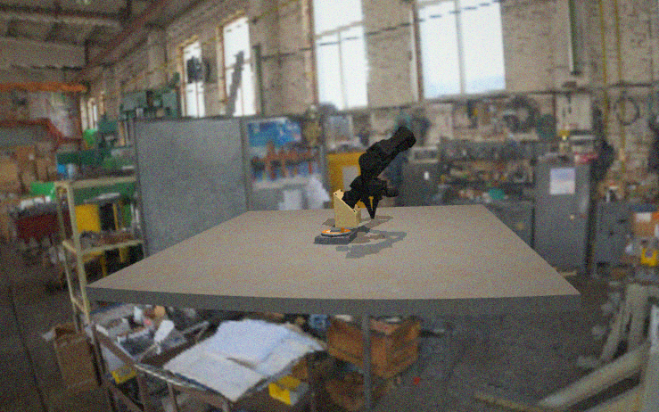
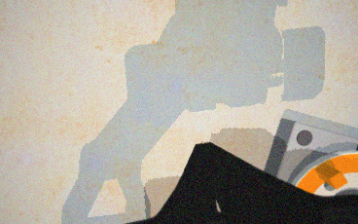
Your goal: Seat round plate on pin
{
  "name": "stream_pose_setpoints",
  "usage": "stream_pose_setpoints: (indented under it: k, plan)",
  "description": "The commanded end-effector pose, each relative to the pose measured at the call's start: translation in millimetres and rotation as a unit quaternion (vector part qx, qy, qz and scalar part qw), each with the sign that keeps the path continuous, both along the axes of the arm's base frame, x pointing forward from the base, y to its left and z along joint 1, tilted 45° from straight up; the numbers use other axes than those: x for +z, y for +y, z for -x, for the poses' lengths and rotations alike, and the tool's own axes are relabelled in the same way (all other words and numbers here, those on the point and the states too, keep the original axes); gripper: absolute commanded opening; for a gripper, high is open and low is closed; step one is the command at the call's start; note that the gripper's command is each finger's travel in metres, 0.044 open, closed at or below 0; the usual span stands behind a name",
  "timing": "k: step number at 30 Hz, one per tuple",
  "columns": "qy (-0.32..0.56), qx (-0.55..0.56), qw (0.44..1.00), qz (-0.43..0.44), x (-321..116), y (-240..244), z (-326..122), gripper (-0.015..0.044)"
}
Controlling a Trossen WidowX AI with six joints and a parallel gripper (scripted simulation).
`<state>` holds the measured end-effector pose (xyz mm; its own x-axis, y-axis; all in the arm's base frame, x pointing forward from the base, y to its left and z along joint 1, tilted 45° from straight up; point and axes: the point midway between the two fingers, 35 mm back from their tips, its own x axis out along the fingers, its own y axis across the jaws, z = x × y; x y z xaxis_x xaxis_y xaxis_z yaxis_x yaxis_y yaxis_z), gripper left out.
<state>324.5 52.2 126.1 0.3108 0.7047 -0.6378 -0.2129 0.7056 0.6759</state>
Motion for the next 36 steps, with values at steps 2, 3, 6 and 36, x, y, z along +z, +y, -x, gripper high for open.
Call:
stream_pose_setpoints:
  k: [2,3,6,36]
  plan:
    - [0.142,-0.006,0.99,0.01,-55,-60,28,0.0]
    - [0.145,-0.006,0.989,0.009,-56,-61,28,0.0]
    - [0.162,-0.004,0.987,0.005,-61,-68,29,0.0]
    - [0.161,-0.004,0.987,0.005,-100,-42,9,0.0]
